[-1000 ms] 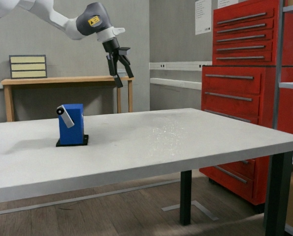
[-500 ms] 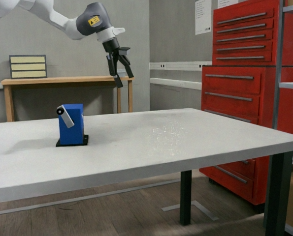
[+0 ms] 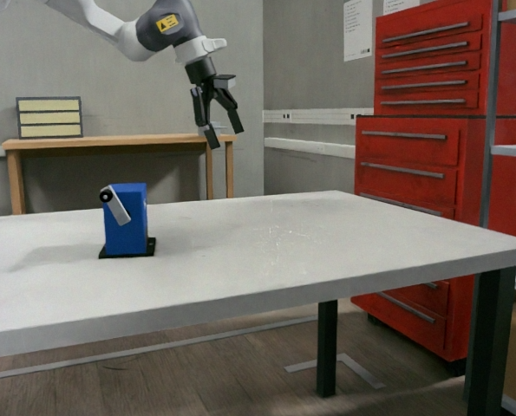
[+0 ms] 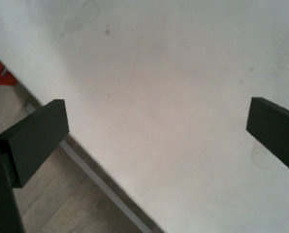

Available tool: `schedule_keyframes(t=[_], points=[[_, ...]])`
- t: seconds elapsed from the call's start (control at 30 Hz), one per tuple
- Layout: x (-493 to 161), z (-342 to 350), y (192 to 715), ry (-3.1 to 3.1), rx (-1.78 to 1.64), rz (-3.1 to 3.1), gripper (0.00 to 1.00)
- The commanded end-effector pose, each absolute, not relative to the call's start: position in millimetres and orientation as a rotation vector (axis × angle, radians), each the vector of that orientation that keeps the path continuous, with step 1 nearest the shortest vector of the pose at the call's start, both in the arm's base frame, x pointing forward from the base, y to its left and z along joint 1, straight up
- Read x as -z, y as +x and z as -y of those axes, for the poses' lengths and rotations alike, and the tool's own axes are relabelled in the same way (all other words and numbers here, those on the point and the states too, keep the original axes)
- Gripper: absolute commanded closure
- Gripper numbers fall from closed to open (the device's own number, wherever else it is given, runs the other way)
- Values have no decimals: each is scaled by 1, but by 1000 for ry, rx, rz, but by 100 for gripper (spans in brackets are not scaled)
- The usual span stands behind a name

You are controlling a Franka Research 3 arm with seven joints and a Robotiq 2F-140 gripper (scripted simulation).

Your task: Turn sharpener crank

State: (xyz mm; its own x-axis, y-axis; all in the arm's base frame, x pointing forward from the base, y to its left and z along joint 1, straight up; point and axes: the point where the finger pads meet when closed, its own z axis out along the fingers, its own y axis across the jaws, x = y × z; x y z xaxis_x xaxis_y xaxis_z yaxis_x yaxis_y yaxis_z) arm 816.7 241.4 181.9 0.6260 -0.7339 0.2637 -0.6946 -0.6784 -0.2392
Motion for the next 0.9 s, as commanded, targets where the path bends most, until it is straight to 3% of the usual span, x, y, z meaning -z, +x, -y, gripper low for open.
schedule_keyframes(t=[0.0, 0.67, 0.87], points=[[-191, -201, 808, -2703, 510, -1314, 0], [-222, -22, 737, -2565, 426, -1749, 0], [-229, 44, 689, -2469, 364, -1928, 0]])
